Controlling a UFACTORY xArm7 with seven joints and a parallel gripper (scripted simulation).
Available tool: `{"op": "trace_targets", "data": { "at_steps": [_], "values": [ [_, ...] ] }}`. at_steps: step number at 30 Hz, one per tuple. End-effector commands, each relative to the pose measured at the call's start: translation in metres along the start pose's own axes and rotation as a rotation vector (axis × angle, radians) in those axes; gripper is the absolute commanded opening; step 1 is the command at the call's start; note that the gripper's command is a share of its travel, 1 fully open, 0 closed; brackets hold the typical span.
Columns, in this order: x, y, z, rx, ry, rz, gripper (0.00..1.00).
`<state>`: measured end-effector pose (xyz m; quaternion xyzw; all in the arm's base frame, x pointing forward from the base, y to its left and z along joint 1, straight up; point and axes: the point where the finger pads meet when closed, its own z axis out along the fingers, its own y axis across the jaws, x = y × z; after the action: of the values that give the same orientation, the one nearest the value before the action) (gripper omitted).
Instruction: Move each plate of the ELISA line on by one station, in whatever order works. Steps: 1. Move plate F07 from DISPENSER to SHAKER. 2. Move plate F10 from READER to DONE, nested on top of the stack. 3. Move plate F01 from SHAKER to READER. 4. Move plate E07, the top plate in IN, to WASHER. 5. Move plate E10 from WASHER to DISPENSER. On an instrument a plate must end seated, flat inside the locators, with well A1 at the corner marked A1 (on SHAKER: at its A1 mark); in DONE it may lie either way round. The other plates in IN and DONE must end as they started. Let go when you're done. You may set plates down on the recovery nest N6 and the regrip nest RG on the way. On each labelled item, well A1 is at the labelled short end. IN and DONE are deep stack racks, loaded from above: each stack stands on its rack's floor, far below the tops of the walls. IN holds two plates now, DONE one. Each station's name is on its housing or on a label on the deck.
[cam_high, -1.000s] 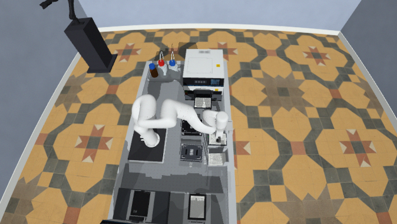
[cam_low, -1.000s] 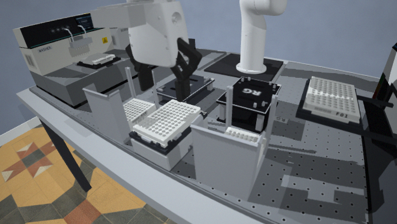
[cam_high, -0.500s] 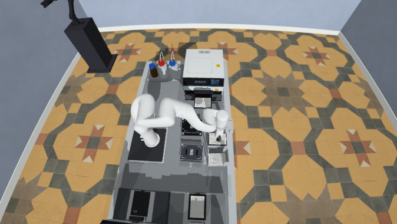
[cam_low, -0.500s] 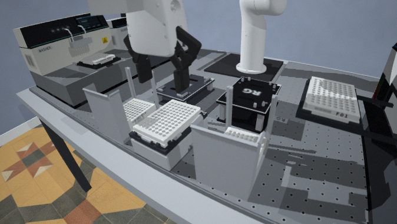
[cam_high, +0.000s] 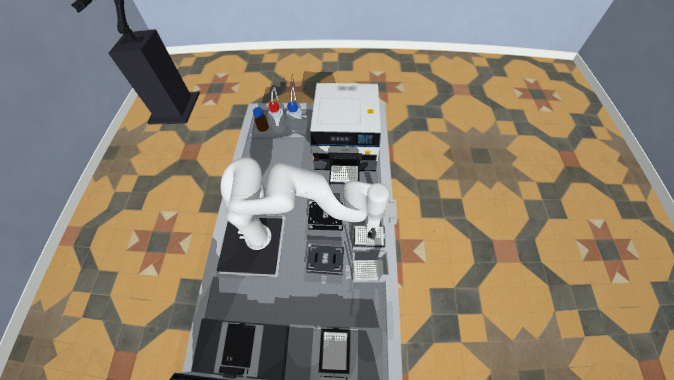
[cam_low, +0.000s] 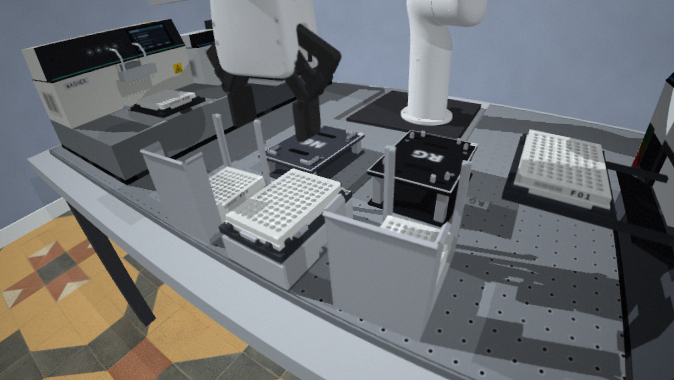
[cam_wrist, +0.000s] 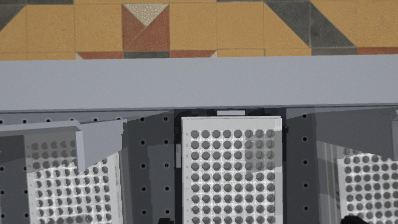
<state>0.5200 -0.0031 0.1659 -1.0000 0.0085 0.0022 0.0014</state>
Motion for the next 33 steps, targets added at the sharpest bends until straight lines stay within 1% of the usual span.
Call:
{"op": "trace_targets", "data": {
  "at_steps": [1, 5, 33],
  "values": [
    [0.001, 0.000, -0.008, 0.000, 0.004, 0.000, 1.00],
    [0.001, 0.000, -0.011, 0.000, 0.004, 0.000, 1.00],
    [0.001, 0.000, -0.045, 0.000, 0.004, 0.000, 1.00]
  ]
}}
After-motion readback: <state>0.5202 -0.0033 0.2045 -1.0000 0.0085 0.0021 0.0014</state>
